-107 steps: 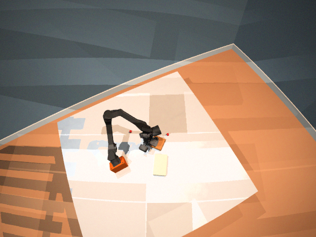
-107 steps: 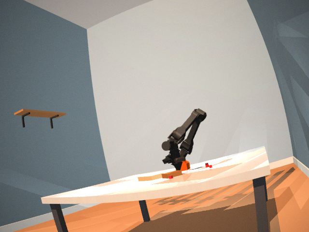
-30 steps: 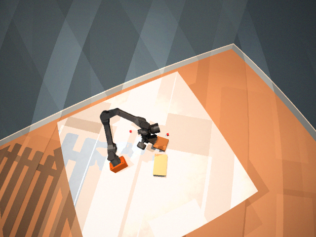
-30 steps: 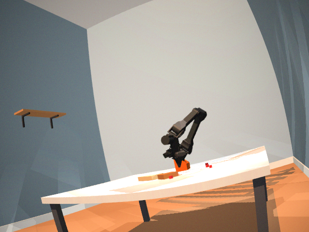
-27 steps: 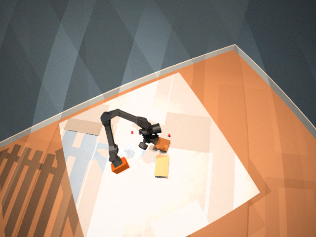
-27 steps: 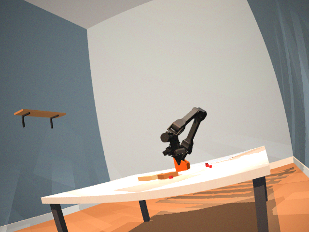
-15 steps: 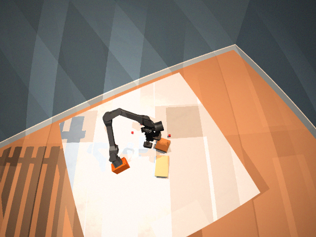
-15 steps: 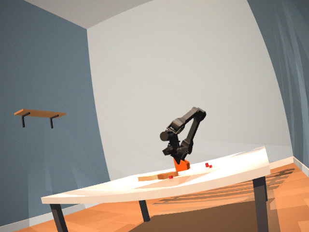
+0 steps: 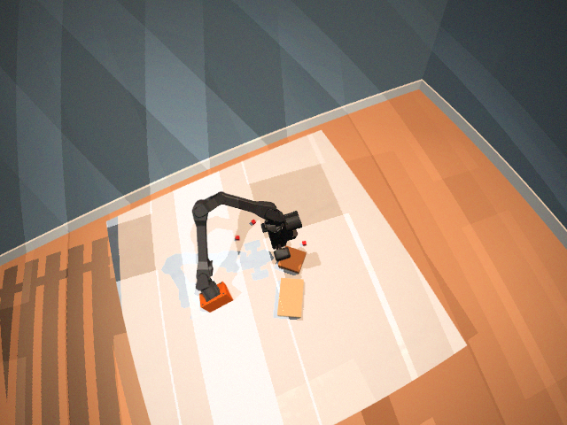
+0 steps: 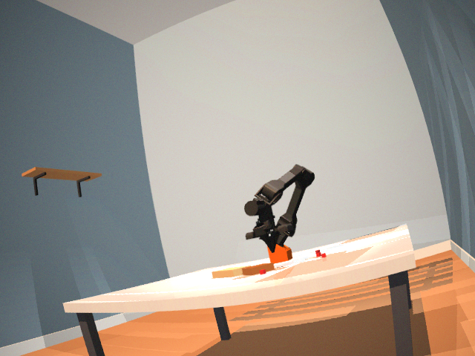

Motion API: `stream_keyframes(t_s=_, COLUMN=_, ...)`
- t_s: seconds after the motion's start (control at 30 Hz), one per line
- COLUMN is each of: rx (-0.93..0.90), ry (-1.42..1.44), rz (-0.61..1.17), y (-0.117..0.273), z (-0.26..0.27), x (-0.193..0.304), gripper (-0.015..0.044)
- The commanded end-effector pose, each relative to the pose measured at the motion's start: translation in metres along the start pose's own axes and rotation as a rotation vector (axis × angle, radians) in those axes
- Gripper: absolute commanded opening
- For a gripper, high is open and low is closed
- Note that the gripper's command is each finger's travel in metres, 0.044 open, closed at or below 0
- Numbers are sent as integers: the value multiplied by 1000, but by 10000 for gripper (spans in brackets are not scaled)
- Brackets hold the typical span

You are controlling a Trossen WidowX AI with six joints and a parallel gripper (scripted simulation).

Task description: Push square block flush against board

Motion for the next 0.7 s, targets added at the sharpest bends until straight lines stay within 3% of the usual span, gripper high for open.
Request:
stream_keyframes(t_s=0.0, rx=-2, ry=126, rz=9, y=-3, z=3, x=-8, gripper=0)
stream_keyframes(t_s=0.67, rx=-6, ry=810, rz=5, y=-5, z=18, x=-51, gripper=0)
Point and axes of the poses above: the point midway between the two fingers, 35 mm back from their tips, its own y axis back along the fingers, its own z axis across the jaws, x = y × z, the point moved 7 cm from there along y, back along the fingers, and after that the axes turned 2 degrees about y, right-handed, at the moved point
